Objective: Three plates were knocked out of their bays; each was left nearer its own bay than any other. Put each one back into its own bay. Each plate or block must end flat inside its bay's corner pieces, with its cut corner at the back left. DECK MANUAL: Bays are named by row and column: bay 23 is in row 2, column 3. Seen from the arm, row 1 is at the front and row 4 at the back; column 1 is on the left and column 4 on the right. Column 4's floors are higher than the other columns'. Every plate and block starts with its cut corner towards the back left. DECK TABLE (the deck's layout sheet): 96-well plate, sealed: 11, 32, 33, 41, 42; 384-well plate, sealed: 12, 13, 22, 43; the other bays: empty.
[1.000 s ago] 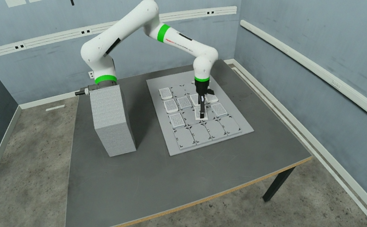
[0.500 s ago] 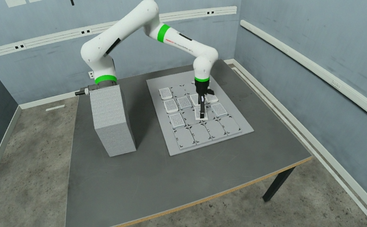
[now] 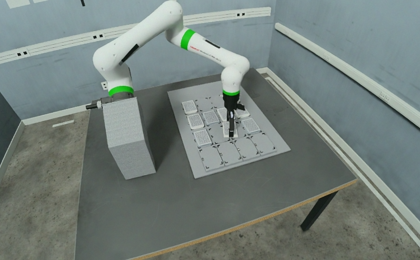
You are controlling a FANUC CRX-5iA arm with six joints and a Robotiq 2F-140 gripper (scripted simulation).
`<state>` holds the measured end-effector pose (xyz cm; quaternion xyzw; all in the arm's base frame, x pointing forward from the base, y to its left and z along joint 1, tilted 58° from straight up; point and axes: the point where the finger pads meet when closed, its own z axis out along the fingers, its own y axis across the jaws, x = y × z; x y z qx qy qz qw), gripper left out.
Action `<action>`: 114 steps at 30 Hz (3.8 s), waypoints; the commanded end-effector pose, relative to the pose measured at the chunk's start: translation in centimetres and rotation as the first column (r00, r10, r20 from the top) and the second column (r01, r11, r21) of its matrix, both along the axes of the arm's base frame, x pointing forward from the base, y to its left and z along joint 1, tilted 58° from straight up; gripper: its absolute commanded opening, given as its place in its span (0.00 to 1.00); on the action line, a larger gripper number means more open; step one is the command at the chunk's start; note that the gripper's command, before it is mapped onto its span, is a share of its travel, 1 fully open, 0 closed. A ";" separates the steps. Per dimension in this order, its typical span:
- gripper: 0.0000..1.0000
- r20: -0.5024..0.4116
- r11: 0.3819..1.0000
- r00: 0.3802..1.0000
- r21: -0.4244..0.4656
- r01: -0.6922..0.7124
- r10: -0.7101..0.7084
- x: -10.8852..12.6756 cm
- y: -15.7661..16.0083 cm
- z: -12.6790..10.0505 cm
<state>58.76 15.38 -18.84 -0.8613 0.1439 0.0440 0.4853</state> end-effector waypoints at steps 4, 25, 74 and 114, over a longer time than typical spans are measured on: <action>1.00 0.001 1.000 1.000 -0.001 0.001 -0.001 0.1 0.6 -0.4; 0.96 0.001 1.000 1.000 -0.001 0.001 -0.001 0.1 0.6 -0.4; 0.88 0.001 1.000 1.000 -0.001 0.001 -0.001 0.1 0.5 -0.3; 0.86 0.001 1.000 1.000 -0.001 0.001 -0.001 0.1 0.5 -0.3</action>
